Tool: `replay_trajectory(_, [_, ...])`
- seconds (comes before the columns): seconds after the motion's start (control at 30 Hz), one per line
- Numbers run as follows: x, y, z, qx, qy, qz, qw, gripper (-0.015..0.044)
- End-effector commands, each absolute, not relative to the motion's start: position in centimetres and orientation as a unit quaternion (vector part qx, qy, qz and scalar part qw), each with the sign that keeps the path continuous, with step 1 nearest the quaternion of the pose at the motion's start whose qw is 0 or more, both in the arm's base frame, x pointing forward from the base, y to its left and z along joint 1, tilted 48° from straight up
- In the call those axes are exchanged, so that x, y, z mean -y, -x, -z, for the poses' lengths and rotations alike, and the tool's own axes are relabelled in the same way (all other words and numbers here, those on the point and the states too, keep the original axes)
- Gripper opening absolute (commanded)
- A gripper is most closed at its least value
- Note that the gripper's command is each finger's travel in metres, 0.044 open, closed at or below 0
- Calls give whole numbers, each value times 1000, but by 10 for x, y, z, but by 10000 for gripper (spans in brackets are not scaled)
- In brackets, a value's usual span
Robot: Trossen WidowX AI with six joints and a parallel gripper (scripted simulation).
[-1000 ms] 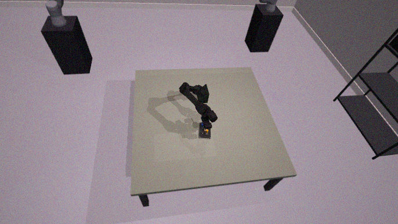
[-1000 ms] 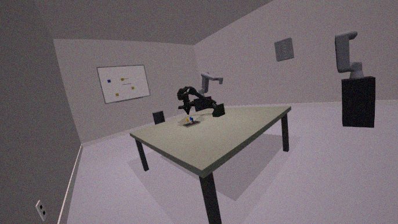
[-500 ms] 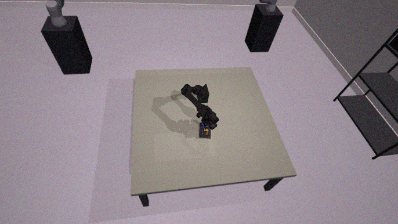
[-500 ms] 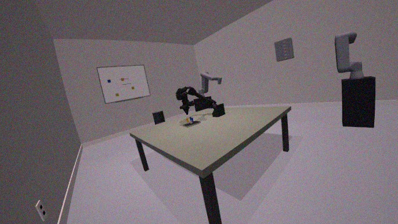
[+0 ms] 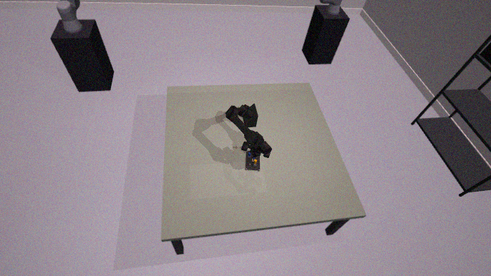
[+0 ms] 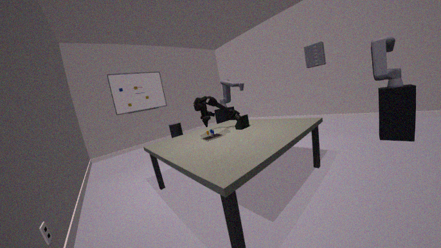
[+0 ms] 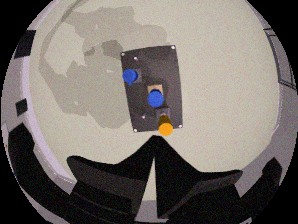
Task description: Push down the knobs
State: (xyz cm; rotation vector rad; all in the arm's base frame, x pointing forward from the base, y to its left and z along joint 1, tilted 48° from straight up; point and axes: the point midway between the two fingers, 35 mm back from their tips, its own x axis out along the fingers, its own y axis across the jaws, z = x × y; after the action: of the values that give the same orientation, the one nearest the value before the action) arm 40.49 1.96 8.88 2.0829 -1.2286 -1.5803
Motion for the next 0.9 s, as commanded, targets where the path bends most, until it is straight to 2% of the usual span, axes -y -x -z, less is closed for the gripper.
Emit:
replay_trajectory(0.0, [-22, -407, -84, 389, -703, 572, 168, 0])
replay_trajectory(0.37, [-26, -416, -82, 283, -658, 635, 288, 0])
replay_trajectory(0.87, [-18, -416, -75, 281, -658, 636, 290, 0])
